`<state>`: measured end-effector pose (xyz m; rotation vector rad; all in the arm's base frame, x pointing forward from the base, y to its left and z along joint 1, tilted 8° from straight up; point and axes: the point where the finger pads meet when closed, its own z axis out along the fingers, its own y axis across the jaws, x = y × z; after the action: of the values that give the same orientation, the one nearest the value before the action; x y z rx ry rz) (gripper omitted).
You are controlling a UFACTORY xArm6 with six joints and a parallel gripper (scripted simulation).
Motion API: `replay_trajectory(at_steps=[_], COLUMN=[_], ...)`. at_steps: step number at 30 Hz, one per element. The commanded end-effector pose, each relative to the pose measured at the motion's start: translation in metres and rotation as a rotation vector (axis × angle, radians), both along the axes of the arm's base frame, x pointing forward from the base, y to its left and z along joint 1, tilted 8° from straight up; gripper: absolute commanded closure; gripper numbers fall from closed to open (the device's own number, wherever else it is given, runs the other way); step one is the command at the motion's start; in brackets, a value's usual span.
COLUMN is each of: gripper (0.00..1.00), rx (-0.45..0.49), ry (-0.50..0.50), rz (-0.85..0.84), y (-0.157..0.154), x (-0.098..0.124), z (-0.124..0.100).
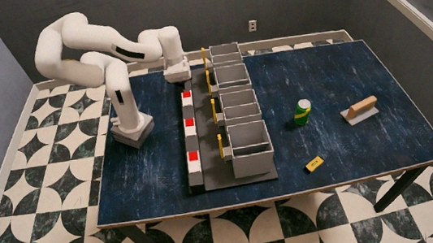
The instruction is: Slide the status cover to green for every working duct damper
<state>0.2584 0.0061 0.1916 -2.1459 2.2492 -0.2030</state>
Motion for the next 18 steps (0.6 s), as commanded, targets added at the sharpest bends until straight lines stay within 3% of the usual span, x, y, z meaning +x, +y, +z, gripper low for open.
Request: replay_trajectory(at_steps=[1, 18], gripper=[1.00, 1.00], rx=[0.000, 0.000], ry=[-0.004, -0.004], rz=[0.000, 0.000], y=[-0.001, -0.004], x=[0.003, 0.008], z=[-0.014, -0.055])
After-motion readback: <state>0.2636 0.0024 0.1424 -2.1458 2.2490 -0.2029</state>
